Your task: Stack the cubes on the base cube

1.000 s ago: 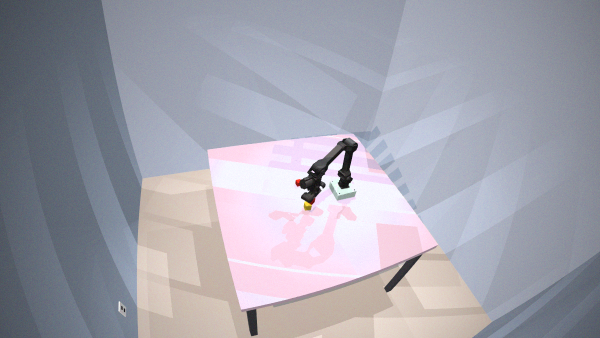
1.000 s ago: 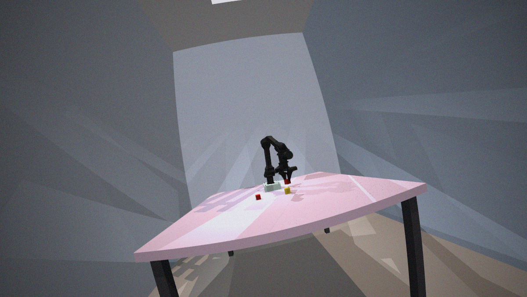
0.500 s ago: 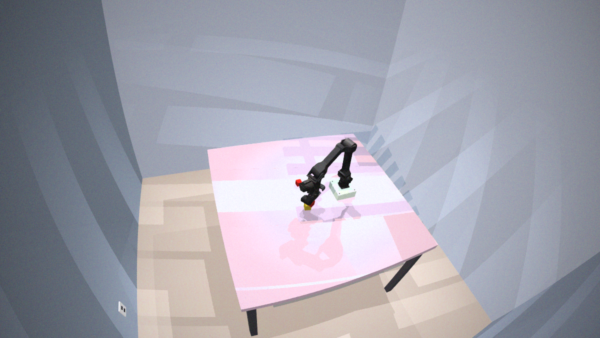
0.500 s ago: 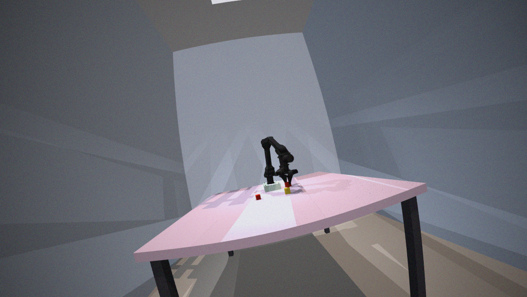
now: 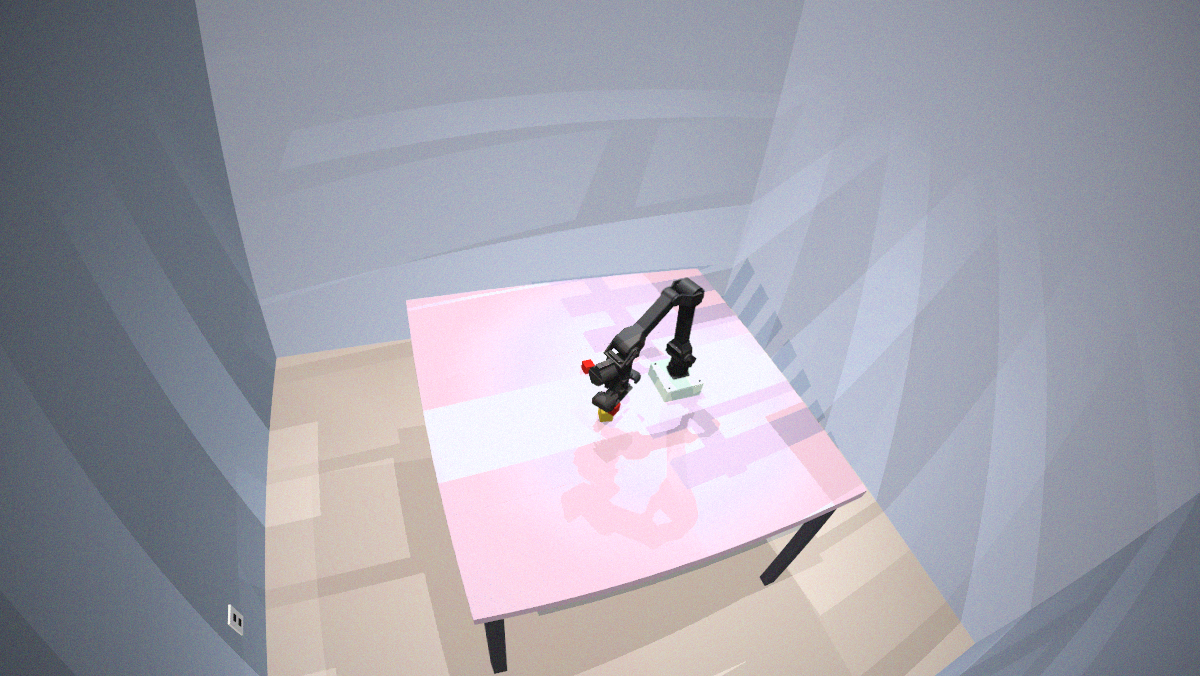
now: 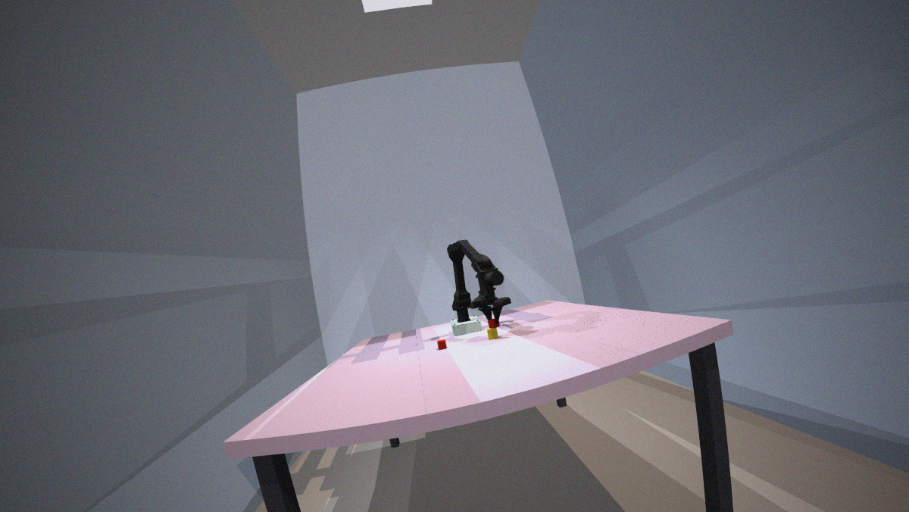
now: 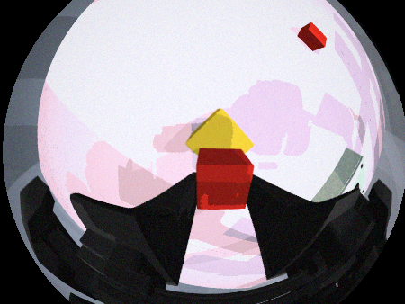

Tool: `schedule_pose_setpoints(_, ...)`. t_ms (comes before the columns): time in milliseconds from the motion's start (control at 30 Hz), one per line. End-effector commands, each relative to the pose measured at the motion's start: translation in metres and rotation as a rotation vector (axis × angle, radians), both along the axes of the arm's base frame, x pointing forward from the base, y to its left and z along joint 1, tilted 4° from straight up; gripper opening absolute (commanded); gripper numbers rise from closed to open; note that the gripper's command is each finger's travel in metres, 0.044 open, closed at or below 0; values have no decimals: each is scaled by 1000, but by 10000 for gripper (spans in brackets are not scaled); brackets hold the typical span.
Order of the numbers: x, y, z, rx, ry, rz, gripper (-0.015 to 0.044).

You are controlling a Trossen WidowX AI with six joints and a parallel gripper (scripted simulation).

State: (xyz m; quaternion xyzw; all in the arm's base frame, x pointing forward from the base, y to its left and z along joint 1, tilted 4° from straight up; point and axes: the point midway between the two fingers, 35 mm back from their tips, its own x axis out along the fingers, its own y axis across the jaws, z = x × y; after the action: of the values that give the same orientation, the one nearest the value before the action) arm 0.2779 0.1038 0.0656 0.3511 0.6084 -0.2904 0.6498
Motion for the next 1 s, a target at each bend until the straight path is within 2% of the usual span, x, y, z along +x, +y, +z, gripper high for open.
schedule_pose_setpoints(0, 0, -1, 0, -4, -2, 3, 105)
schedule_pose_setpoints(100, 0, -1, 0, -4, -2, 3, 105)
schedule_pose_setpoints(233, 0, -1, 0, -4, -2, 3, 205)
schedule_pose_setpoints(967, -3, -1, 28, 0, 0, 0, 205)
